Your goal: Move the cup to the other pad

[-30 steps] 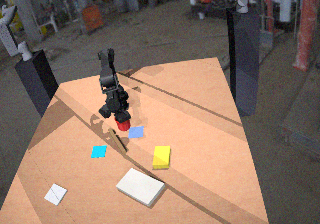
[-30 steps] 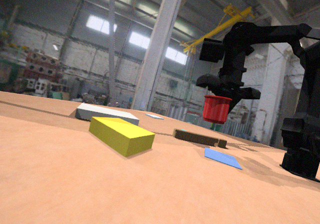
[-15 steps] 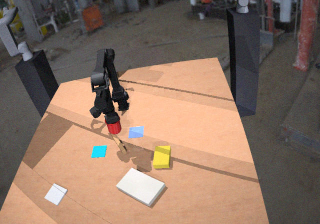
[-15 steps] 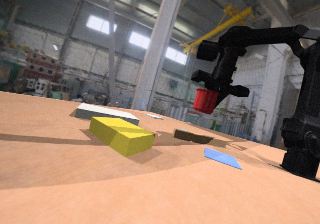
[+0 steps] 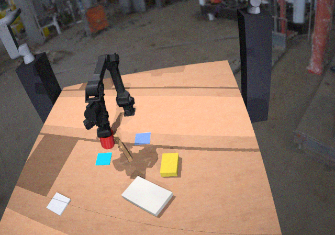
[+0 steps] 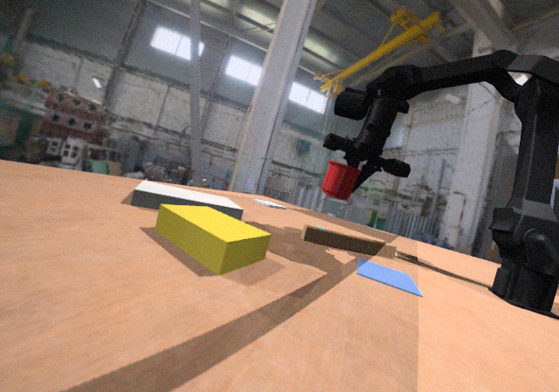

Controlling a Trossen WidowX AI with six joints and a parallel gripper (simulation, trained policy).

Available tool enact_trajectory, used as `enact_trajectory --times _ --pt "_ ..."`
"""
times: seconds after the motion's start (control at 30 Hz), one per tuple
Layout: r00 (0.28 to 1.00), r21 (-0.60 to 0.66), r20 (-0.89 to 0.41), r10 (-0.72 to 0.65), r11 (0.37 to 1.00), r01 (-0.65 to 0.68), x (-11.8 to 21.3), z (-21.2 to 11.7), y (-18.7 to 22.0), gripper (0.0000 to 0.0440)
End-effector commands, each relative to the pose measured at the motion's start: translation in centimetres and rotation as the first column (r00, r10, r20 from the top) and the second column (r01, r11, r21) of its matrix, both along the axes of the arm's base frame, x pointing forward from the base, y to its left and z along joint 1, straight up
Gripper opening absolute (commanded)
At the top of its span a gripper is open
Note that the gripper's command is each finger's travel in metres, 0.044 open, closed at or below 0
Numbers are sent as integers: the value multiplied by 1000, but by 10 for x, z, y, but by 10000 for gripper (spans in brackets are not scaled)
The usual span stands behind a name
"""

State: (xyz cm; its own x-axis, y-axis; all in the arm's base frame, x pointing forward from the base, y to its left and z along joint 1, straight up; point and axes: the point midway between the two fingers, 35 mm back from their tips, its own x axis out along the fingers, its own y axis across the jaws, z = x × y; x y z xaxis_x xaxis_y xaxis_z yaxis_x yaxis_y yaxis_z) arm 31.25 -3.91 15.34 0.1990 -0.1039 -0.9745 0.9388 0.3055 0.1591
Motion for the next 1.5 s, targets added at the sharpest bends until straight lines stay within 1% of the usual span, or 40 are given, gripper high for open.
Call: enact_trajectory --times 0.0,0.4,0.8,0.9,1.13,1.23,1.33,1.37,1.47 --pt "999 -16 21 -29 999 30 10 -5 -18 0" --pt "995 -25 38 -97 995 98 22 -33 -50 0" --pt "991 -20 21 -130 991 130 18 -69 -59 2" --pt "990 -18 7 -138 990 138 14 -78 -59 9" --pt "986 -15 -27 -165 986 164 3 -92 -62 35" --pt "985 -13 -12 -172 985 172 4 -91 -65 79" --pt "983 -8 23 -182 983 182 8 -85 -69 144" --pt "982 -5 35 -186 983 186 9 -83 -70 155" --pt "980 2 62 -191 982 191 11 -78 -73 159"
